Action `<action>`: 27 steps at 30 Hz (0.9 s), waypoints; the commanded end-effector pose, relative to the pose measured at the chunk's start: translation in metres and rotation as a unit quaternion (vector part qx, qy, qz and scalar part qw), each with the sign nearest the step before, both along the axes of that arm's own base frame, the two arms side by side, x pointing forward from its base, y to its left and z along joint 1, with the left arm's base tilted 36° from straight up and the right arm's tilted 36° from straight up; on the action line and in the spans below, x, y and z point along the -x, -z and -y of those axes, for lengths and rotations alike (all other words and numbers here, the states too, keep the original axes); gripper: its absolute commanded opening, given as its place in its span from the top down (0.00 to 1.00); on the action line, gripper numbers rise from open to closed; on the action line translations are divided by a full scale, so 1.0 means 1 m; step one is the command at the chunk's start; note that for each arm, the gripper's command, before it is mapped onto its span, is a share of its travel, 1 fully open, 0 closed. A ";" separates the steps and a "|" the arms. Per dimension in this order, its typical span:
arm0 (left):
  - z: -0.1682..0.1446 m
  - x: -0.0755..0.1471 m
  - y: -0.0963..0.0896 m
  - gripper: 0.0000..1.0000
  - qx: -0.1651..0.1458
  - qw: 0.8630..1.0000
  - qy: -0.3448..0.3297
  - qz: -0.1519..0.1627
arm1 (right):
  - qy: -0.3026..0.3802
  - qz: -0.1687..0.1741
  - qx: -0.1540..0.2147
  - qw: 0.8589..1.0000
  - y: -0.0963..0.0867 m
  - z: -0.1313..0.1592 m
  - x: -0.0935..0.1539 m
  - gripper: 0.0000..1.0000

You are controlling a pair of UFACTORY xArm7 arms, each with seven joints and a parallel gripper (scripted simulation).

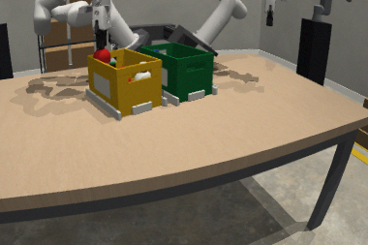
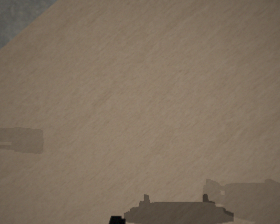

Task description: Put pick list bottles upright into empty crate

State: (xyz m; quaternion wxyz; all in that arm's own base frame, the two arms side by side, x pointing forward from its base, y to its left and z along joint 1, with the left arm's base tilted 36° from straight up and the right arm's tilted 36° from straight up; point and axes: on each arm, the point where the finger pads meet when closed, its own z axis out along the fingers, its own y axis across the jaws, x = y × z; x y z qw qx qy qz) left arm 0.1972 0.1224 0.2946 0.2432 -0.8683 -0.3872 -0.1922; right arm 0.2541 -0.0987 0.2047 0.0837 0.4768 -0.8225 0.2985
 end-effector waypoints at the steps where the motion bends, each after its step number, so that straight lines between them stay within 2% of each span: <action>1: 0.000 0.000 -0.001 0.00 -0.001 1.000 0.000 0.001 | 0.000 0.001 0.000 1.000 -0.006 -0.004 0.000 1.00; 27: 0.000 0.000 -0.001 0.00 -0.001 1.000 0.000 0.001 | 0.000 0.001 0.000 1.000 -0.038 -0.027 0.006 1.00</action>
